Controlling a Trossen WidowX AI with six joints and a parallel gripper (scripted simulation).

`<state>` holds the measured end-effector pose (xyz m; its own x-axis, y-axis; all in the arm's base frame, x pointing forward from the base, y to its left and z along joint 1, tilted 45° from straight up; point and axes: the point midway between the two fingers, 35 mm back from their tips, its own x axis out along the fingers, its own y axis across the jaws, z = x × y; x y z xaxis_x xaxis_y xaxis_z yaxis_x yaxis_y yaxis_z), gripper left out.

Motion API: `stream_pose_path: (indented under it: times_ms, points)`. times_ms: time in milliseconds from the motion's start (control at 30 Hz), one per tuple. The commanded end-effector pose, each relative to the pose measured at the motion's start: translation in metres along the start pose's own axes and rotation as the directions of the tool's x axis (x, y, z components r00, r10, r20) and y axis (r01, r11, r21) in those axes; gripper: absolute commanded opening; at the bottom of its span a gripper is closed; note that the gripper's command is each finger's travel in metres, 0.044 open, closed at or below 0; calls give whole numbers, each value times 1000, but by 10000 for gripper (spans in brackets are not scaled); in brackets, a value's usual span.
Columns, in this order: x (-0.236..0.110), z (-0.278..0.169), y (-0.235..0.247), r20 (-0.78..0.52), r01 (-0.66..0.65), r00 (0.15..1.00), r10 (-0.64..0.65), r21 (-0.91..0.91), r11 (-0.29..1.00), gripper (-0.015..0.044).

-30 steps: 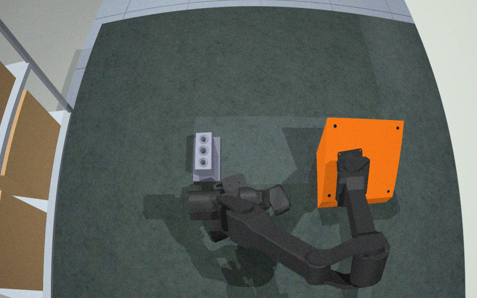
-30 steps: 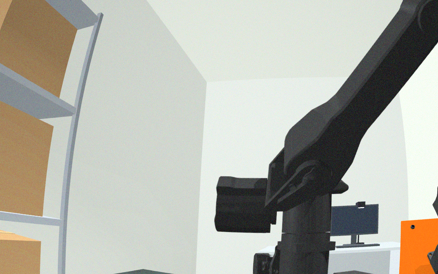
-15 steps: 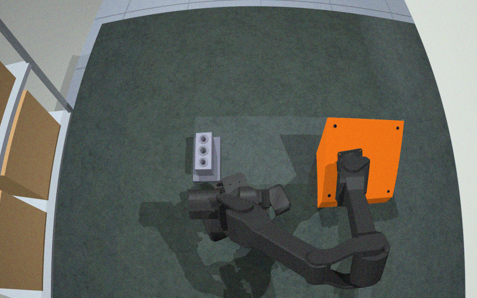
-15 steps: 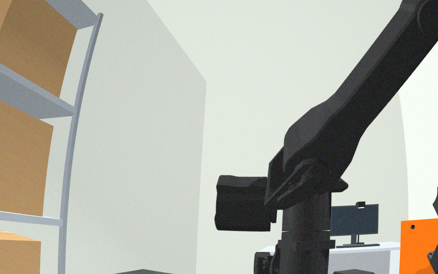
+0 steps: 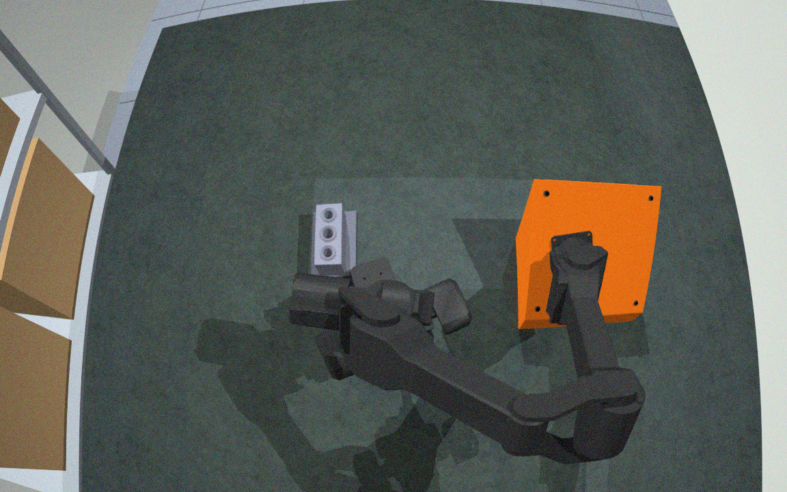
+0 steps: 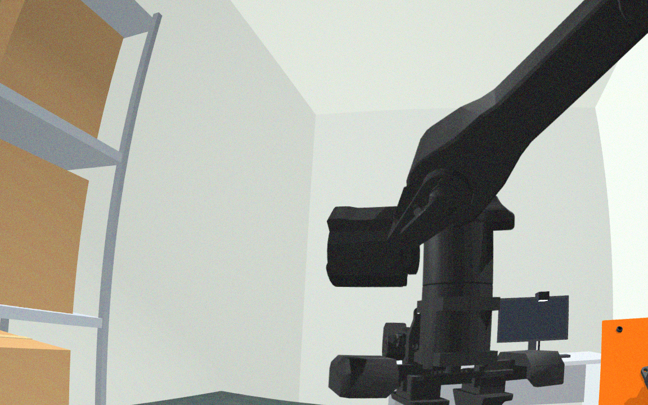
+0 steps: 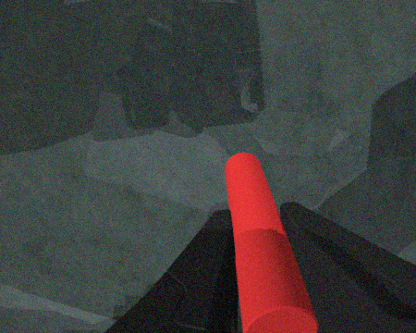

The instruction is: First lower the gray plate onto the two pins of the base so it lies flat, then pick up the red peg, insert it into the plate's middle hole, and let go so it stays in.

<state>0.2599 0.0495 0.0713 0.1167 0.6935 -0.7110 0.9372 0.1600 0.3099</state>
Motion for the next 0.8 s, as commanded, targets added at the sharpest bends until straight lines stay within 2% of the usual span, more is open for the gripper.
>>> stream_pose_path:
  times_ms: [0,300,333,767]
  points:
    - [-15,1,1,6,3,1000,-3,-6,1000,0]
    - [-43,2,2,3,3,1000,-3,-6,1000,0]
    - [-31,2,2,0,-1,1000,1,-1,1000,0]
    - [-36,32,14,16,6,1000,-7,18,1000,0]
